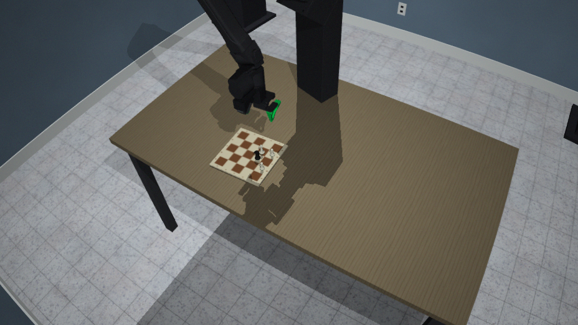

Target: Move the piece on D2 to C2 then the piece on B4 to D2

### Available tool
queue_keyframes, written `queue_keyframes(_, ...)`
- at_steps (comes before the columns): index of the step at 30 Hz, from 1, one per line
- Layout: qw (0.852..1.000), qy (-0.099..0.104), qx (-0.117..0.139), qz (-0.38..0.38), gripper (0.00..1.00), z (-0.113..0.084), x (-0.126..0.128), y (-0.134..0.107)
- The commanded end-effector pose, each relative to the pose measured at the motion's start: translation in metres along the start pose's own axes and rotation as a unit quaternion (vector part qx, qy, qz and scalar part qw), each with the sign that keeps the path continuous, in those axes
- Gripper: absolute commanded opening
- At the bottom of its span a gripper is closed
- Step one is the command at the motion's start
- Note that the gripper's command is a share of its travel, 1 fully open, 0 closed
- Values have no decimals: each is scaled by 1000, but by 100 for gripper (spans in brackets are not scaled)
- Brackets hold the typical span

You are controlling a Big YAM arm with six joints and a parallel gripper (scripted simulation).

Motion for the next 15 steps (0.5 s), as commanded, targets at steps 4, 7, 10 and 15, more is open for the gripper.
queue_keyframes(4, 1000, -1, 0, 10, 100, -17, -3, 0)
queue_keyframes(7, 1000, -1, 4, 8, 100, -13, -1, -1)
queue_keyframes(10, 1000, 0, 5, 8, 100, -13, -1, -2)
queue_keyframes(15, 1000, -1, 4, 8, 100, -13, -1, -1)
Point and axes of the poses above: the point where the finger pads meet when closed, its own z axis out along the fingers, its own x axis across the jaws, y = z × x, the point moved 4 cm from there along -z, back along the fingers, and after that the axes turned 4 degrees about z, right-handed, at the moved point
